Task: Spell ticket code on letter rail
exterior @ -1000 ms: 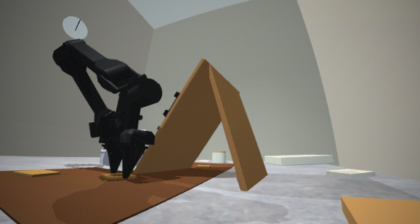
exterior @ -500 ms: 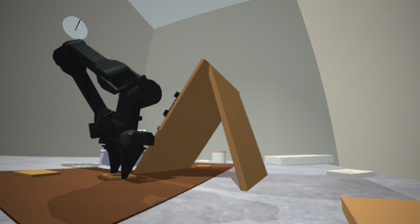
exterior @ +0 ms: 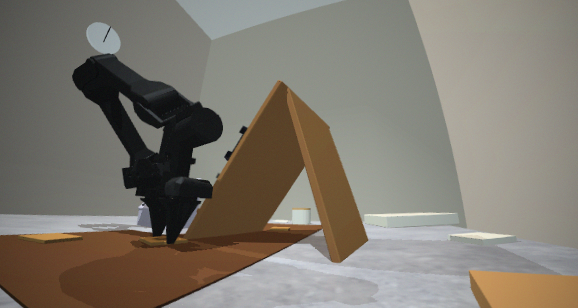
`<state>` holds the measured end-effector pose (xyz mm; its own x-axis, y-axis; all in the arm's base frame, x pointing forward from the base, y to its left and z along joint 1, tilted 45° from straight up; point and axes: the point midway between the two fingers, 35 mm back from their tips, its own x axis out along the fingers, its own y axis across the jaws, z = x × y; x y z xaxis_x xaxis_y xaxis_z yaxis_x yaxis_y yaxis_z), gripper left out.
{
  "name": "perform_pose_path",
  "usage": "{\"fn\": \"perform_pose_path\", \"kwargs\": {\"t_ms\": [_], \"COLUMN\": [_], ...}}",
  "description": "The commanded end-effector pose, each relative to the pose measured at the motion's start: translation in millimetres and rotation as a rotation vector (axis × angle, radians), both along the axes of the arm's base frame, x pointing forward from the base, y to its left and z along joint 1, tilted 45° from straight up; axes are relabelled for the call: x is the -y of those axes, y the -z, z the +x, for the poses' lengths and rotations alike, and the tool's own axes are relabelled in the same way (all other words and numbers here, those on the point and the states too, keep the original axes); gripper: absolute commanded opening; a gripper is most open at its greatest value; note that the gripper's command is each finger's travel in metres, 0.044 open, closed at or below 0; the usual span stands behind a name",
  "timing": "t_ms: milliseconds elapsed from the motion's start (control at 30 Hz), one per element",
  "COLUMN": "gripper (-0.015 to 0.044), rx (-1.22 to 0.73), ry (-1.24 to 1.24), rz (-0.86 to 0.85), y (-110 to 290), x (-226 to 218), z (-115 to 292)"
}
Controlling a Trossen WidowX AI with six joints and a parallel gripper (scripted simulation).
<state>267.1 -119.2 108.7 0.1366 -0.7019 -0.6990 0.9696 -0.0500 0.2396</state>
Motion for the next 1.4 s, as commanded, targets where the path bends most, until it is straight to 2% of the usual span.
{"fn": "perform_pose_path", "kwargs": {"t_ms": [0,1367], "gripper": [0.0,0.0], "rx": [0.003,0.002], "ry": [0.0,0.0], "rz": [0.003,0.004], "y": [-2.1,-14.4], "x": [-2.2,-18.0], "z": [-0.3,-5.0]}}
